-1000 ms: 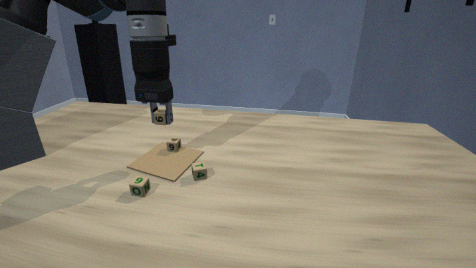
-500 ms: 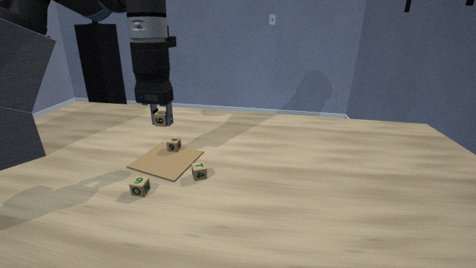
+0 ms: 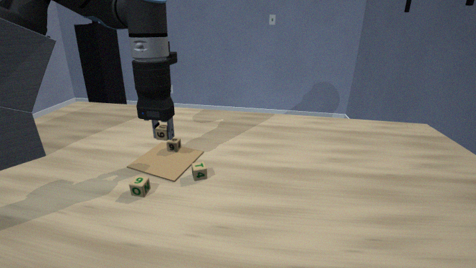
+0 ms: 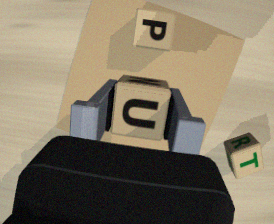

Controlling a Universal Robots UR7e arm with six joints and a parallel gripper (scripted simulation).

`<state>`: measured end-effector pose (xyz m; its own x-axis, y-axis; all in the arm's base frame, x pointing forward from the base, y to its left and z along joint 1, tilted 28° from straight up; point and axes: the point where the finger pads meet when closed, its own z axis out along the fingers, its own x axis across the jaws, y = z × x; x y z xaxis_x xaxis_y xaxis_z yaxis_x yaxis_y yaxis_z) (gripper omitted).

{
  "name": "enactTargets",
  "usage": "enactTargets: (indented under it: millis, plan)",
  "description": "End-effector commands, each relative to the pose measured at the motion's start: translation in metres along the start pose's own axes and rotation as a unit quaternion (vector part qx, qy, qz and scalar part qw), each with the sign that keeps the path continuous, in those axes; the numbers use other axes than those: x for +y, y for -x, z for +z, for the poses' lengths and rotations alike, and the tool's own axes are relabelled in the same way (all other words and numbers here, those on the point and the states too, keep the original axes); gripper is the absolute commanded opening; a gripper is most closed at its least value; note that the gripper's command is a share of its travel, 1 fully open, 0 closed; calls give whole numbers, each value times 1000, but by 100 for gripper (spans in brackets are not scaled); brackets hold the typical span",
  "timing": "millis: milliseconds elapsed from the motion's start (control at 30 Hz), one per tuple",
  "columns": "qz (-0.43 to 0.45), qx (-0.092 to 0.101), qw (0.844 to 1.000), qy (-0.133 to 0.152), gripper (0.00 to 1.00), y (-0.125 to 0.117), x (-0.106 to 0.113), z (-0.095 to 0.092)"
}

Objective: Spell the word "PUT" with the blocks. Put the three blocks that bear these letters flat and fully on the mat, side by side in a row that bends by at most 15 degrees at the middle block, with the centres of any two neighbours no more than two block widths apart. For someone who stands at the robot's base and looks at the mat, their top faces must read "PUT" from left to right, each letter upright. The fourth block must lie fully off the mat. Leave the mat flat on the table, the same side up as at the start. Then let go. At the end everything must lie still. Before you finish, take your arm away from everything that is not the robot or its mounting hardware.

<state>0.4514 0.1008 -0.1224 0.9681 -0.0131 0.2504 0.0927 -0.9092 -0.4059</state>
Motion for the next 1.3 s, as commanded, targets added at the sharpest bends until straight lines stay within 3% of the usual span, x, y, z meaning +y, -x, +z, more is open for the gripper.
enactTargets:
  millis: [0, 133, 433, 1267]
  plan:
    - [-1, 2, 1000, 2, 57, -2, 1, 27]
    - [-1, 3, 1000, 2, 57, -2, 1, 41]
    - [-1, 3, 1000, 2, 57, -2, 1, 54]
    - [-1, 2, 1000, 1, 57, -1, 1, 55]
